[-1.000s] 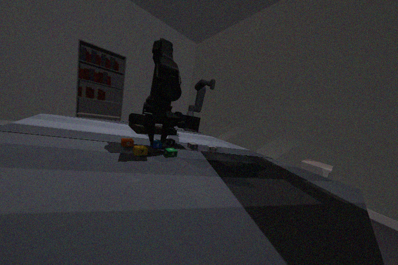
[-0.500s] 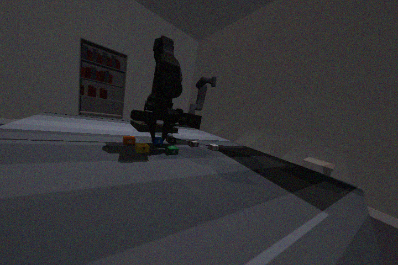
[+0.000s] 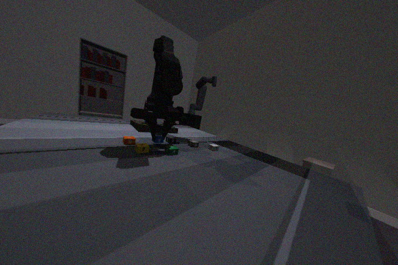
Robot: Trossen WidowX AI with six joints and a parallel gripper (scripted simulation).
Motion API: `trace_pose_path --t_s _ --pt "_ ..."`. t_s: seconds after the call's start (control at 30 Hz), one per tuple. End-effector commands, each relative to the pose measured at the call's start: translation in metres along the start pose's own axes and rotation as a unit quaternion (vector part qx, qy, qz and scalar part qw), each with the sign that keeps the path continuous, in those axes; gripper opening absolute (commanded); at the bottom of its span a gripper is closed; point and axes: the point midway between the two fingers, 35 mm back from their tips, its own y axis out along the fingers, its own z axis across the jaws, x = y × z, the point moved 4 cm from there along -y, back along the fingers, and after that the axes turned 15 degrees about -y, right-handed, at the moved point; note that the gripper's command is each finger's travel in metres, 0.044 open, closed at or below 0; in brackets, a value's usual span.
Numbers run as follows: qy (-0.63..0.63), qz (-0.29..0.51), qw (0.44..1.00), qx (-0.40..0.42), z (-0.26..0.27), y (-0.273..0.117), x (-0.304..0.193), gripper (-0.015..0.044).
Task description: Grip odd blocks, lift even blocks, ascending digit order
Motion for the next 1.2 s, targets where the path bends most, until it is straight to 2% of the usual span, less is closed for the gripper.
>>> trace_pose_path --t_s 0.0,0.67,1.0,1.03,1.17 --pt "0.001 -0.005 1.000 0.000 0.000 -0.003 0.001 0.0120" --pt "0.001 -0.005 1.000 0.000 0.000 0.012 0.001 0.0120" --pt "0.001 -0.005 1.000 0.000 0.000 0.012 0.001 0.0383" --pt "0.001 -0.005 1.000 0.000 0.000 0.012 0.001 0.0400" --pt "0.001 -0.005 1.000 0.000 0.000 0.001 0.002 0.0400"
